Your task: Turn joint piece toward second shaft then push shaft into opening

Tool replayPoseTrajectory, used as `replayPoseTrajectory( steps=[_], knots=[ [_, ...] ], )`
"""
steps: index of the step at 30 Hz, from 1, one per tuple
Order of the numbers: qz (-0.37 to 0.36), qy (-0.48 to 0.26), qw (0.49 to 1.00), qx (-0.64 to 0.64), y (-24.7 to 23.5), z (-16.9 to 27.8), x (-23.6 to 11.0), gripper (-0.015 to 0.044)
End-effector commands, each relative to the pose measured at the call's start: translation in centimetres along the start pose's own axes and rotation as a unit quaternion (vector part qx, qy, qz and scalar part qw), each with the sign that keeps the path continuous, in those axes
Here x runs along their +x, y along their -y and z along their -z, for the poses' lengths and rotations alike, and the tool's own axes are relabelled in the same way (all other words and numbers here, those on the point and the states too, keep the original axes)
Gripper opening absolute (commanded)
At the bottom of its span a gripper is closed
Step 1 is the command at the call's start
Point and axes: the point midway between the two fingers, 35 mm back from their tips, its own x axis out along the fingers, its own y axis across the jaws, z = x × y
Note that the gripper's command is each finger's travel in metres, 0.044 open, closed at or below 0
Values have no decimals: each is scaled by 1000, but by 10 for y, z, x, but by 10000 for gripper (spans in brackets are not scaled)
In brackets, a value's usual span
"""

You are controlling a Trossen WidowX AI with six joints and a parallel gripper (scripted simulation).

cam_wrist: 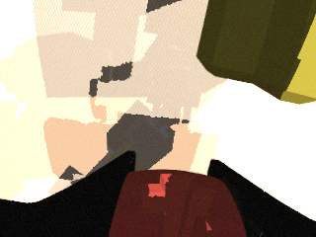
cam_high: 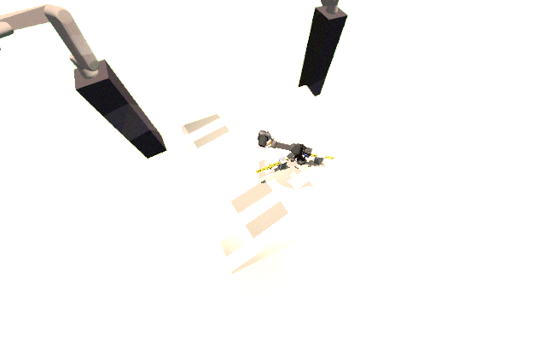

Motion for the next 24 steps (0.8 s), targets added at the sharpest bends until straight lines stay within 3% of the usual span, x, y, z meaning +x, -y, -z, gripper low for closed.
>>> replayPoseTrajectory(
  steps=[1, 18, 20, 24],
  knots=[
    [0, 3, 1000, -2, 0, 0, 2, 182],
    [0, 3, 1000, -2, 0, 0, 2, 182],
    [0, 0, 1000, 0, 0, 0, 0, 147],
    [0, 0, 1000, 0, 0, 0, 0, 147]
  ],
)
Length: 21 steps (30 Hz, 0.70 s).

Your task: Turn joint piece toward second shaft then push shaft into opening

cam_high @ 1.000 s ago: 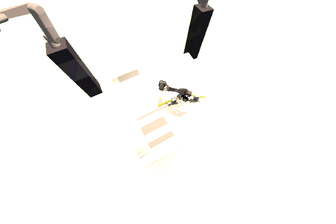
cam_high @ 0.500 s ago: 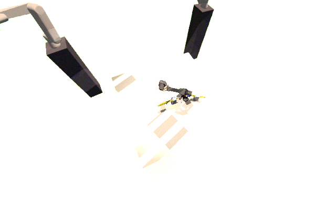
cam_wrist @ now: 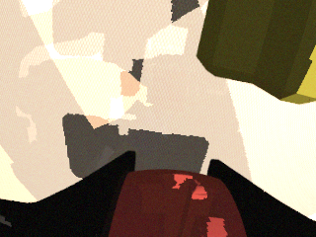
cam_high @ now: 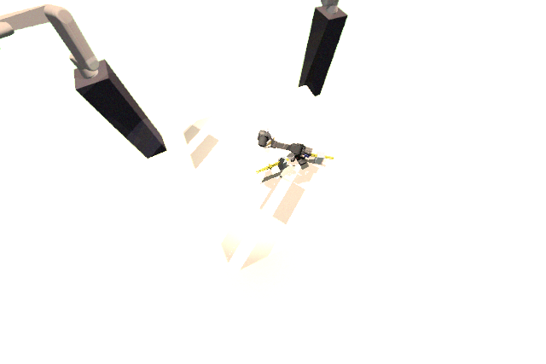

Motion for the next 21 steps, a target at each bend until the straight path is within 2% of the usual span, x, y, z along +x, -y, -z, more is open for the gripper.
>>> replayPoseTrajectory(
  steps=[1, 7, 13, 21],
  knots=[
    [0, 0, 1000, 0, 0, 0, 0, 147],
    [0, 0, 1000, 0, 0, 0, 0, 0],
    [0, 5, 1000, 4, 0, 0, 0, 0],
    [-3, 50, 998, 42, 4, 0, -6, 0]
  ],
)
